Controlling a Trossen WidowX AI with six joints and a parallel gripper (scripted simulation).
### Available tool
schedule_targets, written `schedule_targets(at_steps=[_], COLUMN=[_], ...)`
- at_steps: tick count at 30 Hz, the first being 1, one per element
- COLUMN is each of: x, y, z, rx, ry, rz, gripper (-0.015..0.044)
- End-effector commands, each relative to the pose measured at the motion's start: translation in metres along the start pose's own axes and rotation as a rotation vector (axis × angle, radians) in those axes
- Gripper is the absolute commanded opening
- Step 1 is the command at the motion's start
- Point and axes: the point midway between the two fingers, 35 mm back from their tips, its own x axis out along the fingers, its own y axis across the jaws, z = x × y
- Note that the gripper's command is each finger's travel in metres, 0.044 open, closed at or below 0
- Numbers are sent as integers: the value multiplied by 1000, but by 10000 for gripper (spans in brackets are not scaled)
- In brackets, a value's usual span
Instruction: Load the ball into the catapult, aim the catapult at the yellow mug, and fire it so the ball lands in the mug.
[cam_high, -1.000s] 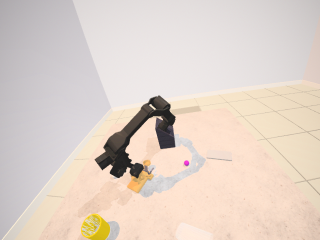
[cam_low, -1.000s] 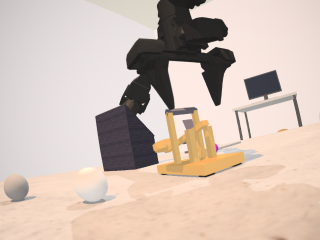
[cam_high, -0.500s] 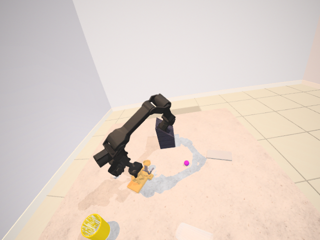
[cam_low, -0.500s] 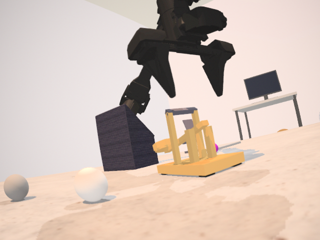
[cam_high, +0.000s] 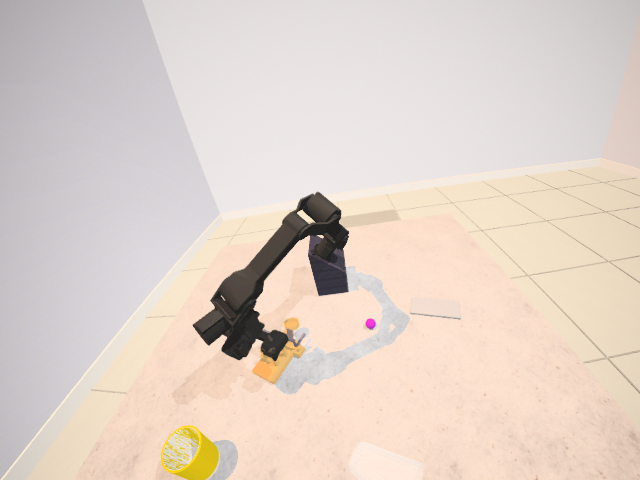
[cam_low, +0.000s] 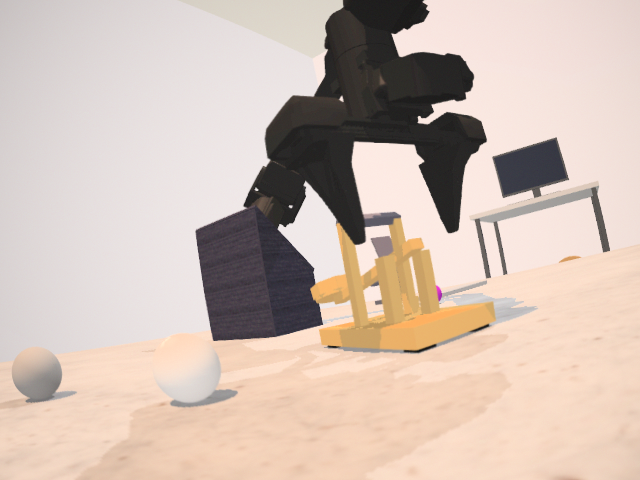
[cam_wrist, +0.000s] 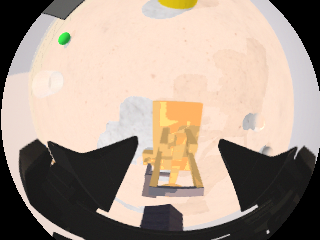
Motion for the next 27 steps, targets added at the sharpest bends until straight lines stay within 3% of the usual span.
schedule_targets(at_steps=[1, 27], x=[11, 48], y=[0, 0], z=[-4, -6], rx=[9, 9], ry=[13, 14], rz=[5, 7], gripper=[440, 440])
